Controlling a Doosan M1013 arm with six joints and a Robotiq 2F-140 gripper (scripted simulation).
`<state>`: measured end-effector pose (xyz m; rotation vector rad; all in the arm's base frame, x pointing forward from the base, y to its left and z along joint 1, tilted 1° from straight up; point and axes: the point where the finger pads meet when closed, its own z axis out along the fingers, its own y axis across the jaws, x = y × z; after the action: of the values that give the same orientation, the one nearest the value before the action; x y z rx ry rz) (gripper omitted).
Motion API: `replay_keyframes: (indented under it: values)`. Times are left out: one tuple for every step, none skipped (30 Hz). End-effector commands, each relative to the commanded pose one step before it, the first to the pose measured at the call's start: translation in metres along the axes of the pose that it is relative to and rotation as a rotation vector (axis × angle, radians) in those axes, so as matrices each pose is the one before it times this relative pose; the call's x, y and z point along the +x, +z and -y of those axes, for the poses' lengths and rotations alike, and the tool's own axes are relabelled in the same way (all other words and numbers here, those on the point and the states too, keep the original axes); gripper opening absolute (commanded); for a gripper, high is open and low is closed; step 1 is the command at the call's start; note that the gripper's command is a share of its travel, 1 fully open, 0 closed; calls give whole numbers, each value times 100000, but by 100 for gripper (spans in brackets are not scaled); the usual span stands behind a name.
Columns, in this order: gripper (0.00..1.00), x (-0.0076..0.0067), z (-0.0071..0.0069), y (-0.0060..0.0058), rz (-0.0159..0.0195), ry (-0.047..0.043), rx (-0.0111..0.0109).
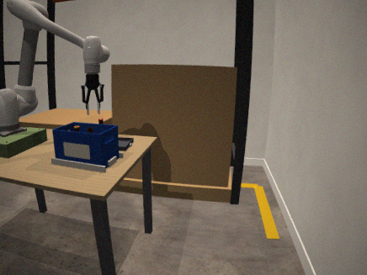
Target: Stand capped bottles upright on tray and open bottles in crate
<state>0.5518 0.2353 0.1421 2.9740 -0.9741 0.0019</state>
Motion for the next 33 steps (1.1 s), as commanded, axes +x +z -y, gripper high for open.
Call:
replay_keyframes:
  values:
    - [38, 798, -1449, 146, 255, 41, -207]
    - [38, 195, -270, -8, 15, 3, -3]
    - [38, 195, -270, -8, 15, 3, -3]
    - [38, 195, -270, -8, 15, 3, -3]
    - [38, 195, -270, -8, 15, 3, -3]
    - [38, 195, -270, -8, 15, 3, -3]
    - [38, 0, 0, 0, 0, 0, 0]
    - [38, 0, 0, 0, 0, 0, 0]
    - [38, -116, 565, -183, -204, -7, 127]
    - [38, 216, -253, 13, 15, 0, -9]
    - [38, 216, -253, 13, 15, 0, -9]
    - [38, 216, -253, 13, 15, 0, -9]
    - [38, 216, -253, 13, 15, 0, -9]
    - [38, 216, -253, 13, 15, 0, -9]
    - [38, 216, -253, 13, 15, 0, -9]
    - [38, 216, -253, 13, 15, 0, -9]
    - [38, 216, -253, 13, 15, 0, -9]
    - [38, 216, -253, 13, 15, 0, -9]
    - [38, 216, -253, 13, 15, 0, -9]
    - [38, 216, -253, 13, 15, 0, -9]
    - [38, 216, -253, 13, 15, 0, -9]
    - [38, 216, -253, 13, 15, 0, -9]
    - [38, 216, -253, 13, 15, 0, -9]
    - [38, 0, 0, 0, 0, 0, 0]
    - [38, 0, 0, 0, 0, 0, 0]
    - [38, -131, 550, -209, -164, 35, 154]
    - [38, 225, -245, 23, 12, -3, -11]
    - [38, 225, -245, 23, 12, -3, -11]
    - [38, 225, -245, 23, 12, -3, -11]
    - [38, 225, -245, 23, 12, -3, -11]
    - [38, 225, -245, 23, 12, -3, -11]
    - [38, 225, -245, 23, 12, -3, -11]
    - [38, 225, -245, 23, 12, -3, -11]
